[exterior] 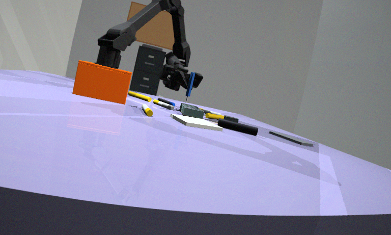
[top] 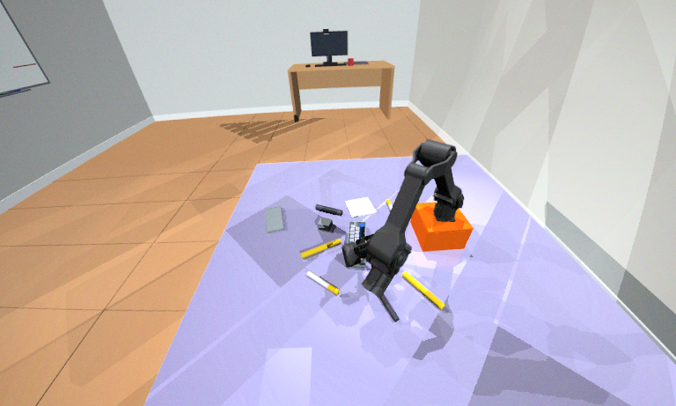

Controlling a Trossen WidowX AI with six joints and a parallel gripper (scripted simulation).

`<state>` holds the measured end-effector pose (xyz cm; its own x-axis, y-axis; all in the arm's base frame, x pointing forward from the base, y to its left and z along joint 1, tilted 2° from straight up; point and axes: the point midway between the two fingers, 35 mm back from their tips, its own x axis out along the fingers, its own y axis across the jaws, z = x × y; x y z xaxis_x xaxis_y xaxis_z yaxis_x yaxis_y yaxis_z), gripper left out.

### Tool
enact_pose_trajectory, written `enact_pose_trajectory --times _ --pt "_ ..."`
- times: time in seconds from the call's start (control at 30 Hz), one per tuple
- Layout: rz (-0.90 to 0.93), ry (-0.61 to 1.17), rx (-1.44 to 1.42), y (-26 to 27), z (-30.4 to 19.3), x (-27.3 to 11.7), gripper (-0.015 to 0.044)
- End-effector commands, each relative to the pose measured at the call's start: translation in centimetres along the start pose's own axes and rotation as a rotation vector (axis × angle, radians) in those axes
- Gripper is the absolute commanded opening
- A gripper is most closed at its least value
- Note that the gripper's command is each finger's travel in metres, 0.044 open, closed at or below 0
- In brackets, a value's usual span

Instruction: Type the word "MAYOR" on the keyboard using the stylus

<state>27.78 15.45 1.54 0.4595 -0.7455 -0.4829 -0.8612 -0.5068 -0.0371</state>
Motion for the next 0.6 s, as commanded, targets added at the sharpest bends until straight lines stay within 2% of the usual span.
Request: enact_pose_trajectory --times 0.0,0.1,0.57 --pt "-0.003 0.005 -0.005 -0.01 -0.04 0.05 0.0" --pt "-0.003 0.005 -0.005 0.08 -0.02 0.0 0.0079" --pt "-0.003 0.005 -0.005 0.08 0.57 0.34 0.0081"
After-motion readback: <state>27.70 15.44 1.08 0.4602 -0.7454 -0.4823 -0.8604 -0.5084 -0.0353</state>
